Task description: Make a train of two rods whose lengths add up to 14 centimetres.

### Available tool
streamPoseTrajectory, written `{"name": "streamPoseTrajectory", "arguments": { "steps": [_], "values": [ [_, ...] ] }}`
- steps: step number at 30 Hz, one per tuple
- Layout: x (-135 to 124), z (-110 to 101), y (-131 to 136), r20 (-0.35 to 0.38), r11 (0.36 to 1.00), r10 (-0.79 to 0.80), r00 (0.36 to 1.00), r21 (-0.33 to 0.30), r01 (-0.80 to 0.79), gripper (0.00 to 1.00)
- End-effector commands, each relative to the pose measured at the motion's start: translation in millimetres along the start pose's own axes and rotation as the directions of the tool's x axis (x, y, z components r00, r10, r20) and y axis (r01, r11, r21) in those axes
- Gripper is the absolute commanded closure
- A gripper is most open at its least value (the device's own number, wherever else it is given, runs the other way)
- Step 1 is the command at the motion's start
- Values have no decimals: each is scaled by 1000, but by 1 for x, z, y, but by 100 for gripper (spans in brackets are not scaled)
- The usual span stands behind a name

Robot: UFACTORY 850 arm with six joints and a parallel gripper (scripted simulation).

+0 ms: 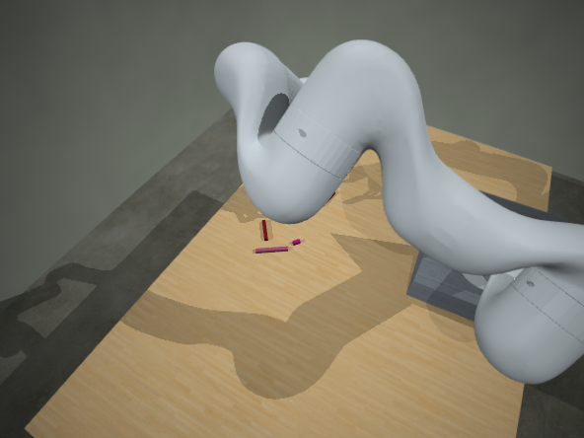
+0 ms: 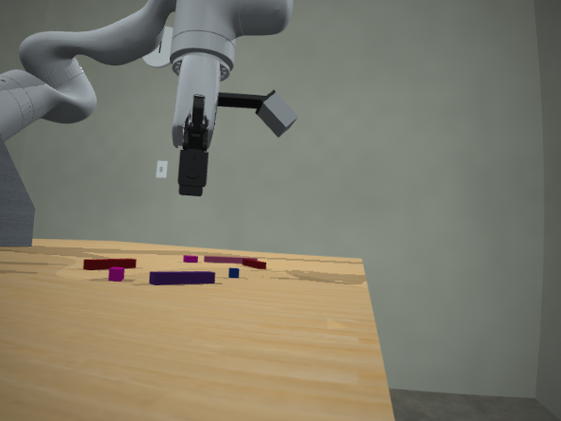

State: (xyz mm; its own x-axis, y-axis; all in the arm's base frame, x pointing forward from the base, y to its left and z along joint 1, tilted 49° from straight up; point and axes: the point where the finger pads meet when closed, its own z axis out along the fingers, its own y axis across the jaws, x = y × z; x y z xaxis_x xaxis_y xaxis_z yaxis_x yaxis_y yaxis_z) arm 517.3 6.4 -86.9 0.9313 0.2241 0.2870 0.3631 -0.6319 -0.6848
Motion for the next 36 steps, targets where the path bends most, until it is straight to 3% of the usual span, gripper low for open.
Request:
{"name": "streamPoseTrajectory", "arguments": {
  "steps": [1, 17, 32, 34, 36],
  "values": [
    [12, 1, -8, 16, 988, 157, 987, 2, -158, 0],
    [43, 5, -32, 15, 855, 519, 854, -2, -519, 0],
    [77, 12, -65, 15, 534, 845, 534, -5, -845, 0],
    [77, 12, -65, 15, 534, 845, 534, -5, -845, 0],
    [84, 13, -72, 16, 453, 892, 452, -5, -892, 0]
  ]
}}
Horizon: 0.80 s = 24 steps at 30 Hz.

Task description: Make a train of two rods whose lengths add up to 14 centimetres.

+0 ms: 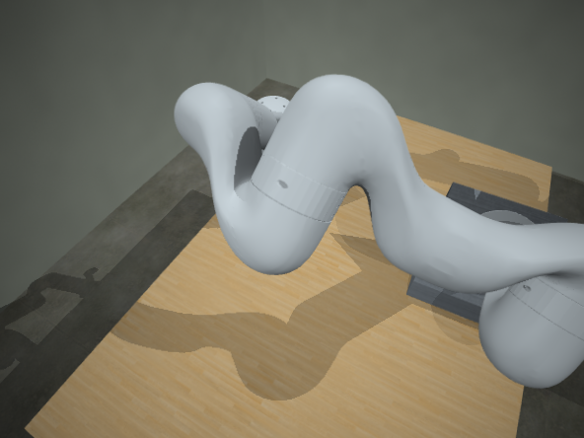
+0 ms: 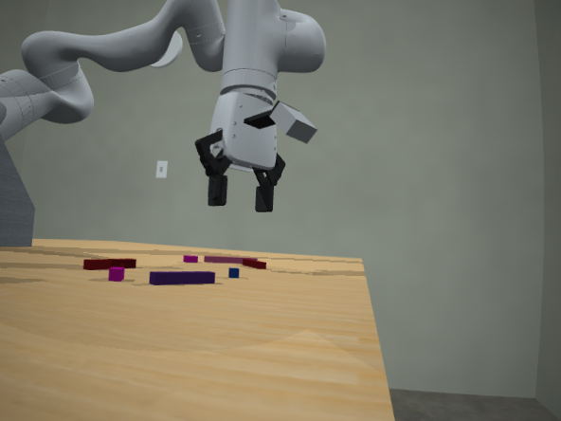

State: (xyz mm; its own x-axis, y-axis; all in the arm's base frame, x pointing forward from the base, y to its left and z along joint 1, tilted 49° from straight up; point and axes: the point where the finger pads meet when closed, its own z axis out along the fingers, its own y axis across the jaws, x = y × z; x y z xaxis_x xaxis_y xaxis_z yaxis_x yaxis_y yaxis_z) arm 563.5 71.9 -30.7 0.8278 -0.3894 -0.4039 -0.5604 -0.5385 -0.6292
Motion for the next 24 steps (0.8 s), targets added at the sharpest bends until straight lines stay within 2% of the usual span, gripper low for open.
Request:
{"name": "streamPoseTrajectory", "arguments": {
  "steps": [1, 9, 19, 20, 24],
  "values": [
    [-3, 2, -16, 11, 986, 165, 986, -11, -165, 0],
    [-7, 5, -36, 12, 937, 349, 937, -10, -349, 0],
    [-8, 6, -40, 12, 924, 383, 924, -10, -383, 0],
    [-8, 6, -40, 12, 924, 383, 924, -10, -383, 76],
    [-8, 6, -40, 12, 924, 383, 924, -10, -383, 76]
  ]
}}
